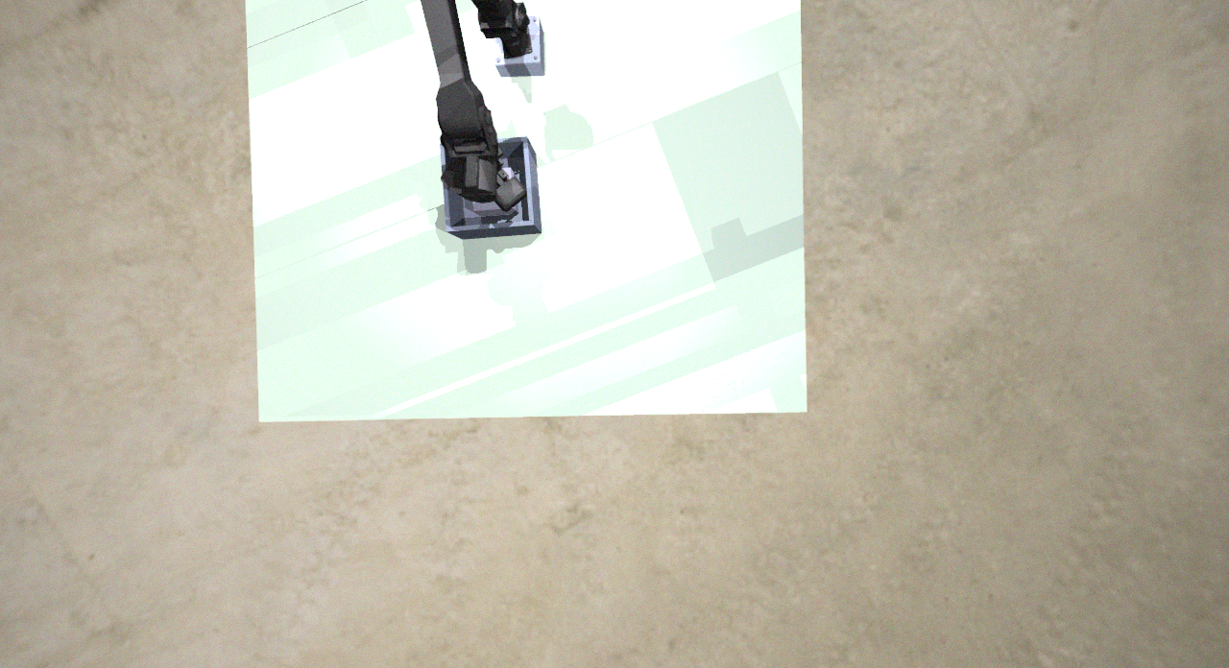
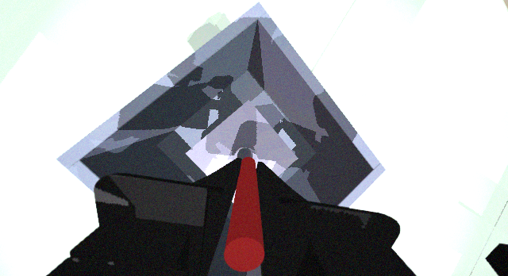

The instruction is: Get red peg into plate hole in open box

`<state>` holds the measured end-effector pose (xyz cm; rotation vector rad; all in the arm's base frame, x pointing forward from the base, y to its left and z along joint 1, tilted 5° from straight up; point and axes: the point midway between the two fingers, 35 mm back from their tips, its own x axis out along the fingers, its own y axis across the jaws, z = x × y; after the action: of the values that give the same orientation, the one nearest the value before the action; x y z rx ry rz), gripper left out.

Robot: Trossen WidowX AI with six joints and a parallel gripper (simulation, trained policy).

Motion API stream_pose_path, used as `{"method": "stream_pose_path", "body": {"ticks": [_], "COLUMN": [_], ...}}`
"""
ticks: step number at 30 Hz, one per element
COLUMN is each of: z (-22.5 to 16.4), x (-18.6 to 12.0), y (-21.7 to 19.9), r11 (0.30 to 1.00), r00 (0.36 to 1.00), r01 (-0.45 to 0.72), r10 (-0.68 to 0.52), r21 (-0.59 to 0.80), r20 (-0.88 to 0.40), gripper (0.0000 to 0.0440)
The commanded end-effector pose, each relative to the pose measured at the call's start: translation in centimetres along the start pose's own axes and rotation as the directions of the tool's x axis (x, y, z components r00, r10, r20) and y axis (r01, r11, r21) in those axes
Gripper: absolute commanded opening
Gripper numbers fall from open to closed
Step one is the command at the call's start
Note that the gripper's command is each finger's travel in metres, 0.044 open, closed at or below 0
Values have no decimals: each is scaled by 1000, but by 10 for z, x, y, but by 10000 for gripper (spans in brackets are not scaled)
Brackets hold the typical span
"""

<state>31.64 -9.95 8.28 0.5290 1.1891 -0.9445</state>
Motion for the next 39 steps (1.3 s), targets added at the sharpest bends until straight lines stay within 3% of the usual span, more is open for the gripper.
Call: {"method": "stream_pose_path", "body": {"ticks": [1, 3, 8, 11, 22, 35, 39], "z": [1, 0, -2, 4, 34, 65, 65], "x": [9, 16, 31, 34, 24, -10, -10], "y": [2, 2, 2, 4, 32, 82, 83], "r11": [999, 999, 996, 992, 981, 939, 938], "r00": [1000, 999, 996, 996, 985, 951, 950], "r01": [-16, -19, -28, -43, -141, -300, -303], "r10": [15, 17, 21, 33, 125, 282, 285], "r21": [-31, -50, -82, -115, -135, -167, -168], "r20": [-20, -39, -84, -86, -115, -126, -125], "gripper": [3, 28, 144, 153, 439, 440, 440]}}
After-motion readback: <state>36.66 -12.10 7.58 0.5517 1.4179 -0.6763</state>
